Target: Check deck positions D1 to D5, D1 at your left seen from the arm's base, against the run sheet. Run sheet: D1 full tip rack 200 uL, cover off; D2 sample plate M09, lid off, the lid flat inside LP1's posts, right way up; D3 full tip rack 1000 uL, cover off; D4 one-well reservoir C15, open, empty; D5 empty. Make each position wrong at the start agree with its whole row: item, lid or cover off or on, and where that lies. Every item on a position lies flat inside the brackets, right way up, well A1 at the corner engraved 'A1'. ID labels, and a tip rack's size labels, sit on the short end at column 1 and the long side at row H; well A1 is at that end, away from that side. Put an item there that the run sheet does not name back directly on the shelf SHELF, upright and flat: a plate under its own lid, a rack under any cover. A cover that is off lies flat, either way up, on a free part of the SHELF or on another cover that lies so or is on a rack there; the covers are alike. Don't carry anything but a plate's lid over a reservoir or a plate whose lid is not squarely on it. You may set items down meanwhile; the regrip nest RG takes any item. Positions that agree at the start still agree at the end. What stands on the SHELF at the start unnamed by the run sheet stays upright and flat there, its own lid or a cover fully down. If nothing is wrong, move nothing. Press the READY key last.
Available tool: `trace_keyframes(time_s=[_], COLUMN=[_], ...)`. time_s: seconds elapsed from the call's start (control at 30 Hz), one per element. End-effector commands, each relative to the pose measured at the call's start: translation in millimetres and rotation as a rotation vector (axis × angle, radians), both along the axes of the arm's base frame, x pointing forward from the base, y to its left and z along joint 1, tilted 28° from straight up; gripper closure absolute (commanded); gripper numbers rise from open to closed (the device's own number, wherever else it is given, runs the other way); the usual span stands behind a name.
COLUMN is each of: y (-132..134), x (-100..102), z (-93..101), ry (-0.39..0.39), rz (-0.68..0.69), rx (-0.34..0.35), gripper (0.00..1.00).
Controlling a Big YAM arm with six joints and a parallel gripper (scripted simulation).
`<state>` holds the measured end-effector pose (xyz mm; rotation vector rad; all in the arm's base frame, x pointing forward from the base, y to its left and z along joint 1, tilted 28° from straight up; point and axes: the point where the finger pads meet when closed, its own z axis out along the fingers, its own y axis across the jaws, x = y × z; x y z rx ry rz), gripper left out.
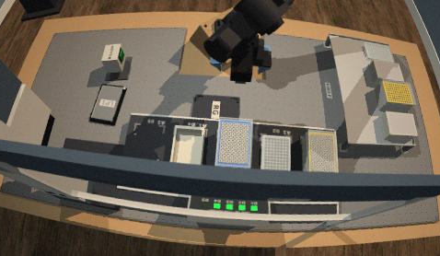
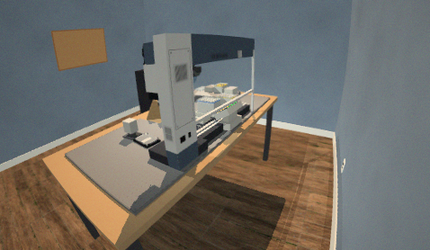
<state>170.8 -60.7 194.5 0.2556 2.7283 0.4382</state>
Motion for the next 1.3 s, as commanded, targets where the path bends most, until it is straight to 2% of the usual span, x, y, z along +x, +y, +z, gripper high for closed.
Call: trace_keyframes(time_s=[0.0,1.23,1.27], y=[-15.6,-15.5,-6.7], x=[12.3,12.4,13.5], z=[29.0,29.0,32.1], ry=[-0.062,-0.063,-0.075], rz=[-0.026,-0.021,0.010], rx=[-0.065,-0.066,-0.078], gripper=[0.00,0.00,0.00])
